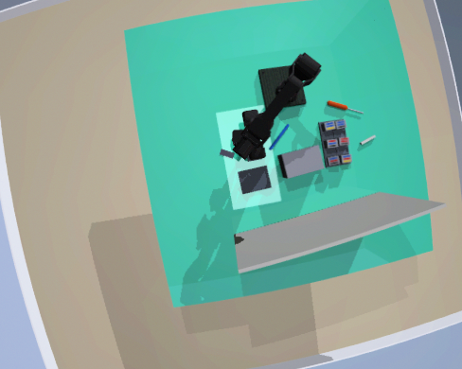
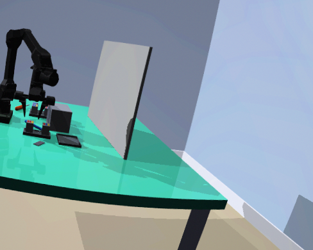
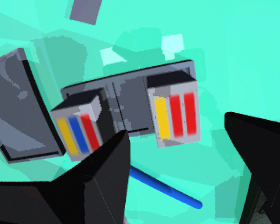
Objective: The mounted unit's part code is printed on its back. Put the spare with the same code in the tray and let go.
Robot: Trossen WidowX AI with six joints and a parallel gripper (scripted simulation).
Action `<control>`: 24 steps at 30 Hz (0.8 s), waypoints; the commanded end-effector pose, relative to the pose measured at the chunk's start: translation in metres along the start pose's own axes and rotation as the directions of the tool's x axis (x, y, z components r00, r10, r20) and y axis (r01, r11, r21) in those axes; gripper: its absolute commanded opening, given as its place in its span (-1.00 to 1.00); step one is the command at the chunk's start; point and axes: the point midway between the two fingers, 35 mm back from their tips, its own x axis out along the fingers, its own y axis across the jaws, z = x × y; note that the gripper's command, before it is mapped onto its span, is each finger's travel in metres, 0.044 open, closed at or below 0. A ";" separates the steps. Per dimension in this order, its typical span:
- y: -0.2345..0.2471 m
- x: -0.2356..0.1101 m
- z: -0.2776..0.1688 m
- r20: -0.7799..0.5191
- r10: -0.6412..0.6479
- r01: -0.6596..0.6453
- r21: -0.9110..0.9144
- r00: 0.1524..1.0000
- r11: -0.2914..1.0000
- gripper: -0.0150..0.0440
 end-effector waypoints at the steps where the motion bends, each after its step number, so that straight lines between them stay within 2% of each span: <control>1: -0.001 0.008 0.000 0.001 -0.004 0.004 -0.004 1.000 1.000 0.53; 24: -0.002 0.046 -0.001 0.001 -0.004 0.004 -0.004 1.000 1.000 0.53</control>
